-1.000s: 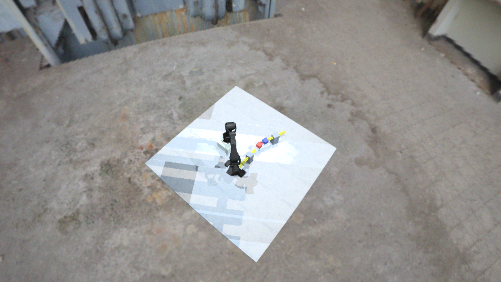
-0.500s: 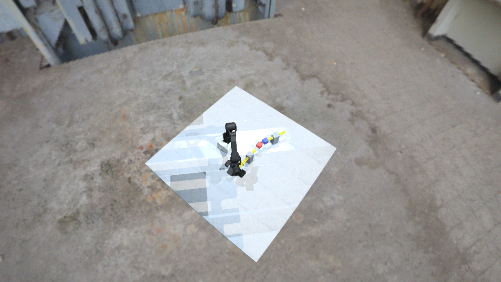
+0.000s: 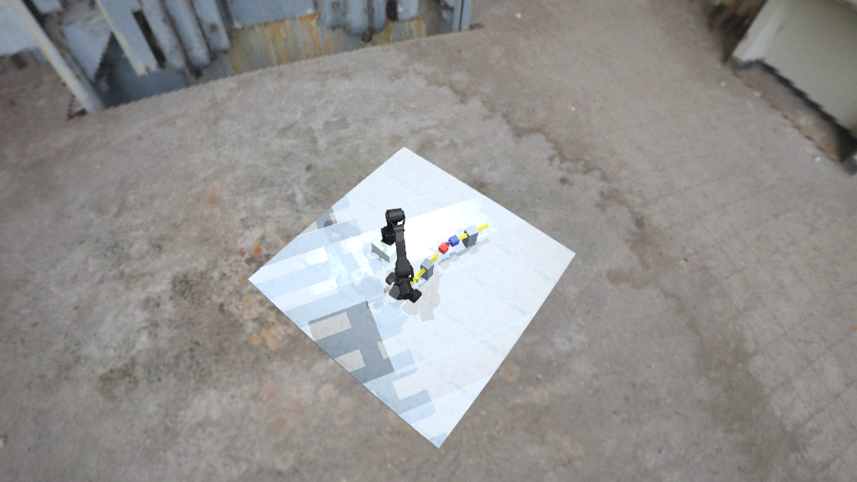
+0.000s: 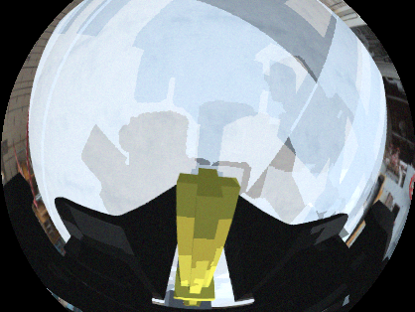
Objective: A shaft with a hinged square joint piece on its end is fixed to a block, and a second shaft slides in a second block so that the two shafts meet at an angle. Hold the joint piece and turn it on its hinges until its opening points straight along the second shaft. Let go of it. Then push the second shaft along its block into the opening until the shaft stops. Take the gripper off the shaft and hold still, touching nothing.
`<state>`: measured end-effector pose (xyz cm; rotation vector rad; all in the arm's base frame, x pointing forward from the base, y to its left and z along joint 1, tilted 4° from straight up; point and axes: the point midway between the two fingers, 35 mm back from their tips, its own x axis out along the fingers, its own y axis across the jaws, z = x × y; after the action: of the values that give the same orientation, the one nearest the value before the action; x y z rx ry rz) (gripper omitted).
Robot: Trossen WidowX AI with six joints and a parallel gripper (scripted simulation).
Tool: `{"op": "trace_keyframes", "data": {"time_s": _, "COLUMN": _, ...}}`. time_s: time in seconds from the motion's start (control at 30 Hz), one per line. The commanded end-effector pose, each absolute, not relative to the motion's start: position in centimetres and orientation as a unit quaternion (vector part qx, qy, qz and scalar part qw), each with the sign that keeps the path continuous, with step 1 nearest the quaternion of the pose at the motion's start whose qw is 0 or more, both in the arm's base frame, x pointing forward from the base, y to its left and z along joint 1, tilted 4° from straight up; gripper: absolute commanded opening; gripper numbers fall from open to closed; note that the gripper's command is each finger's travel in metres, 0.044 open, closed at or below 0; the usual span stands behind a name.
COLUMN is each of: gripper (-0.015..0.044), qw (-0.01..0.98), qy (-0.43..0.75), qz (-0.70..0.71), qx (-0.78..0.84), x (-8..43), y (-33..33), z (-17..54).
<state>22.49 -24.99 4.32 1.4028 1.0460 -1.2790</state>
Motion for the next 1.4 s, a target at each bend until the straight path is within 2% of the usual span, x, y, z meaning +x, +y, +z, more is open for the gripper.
{"op": "trace_keyframes", "data": {"time_s": 0.0, "gripper": 0.0, "qw": 0.466, "qy": 0.427, "qz": -0.523, "qx": 0.572, "x": 22.7, "y": -24.2, "z": 4.4}}
{"op": "trace_keyframes", "data": {"time_s": 1.37, "gripper": 0.0, "qw": 0.463, "qy": 0.429, "qz": -0.523, "qx": 0.573, "x": 23.9, "y": -18.2, "z": 4.4}}
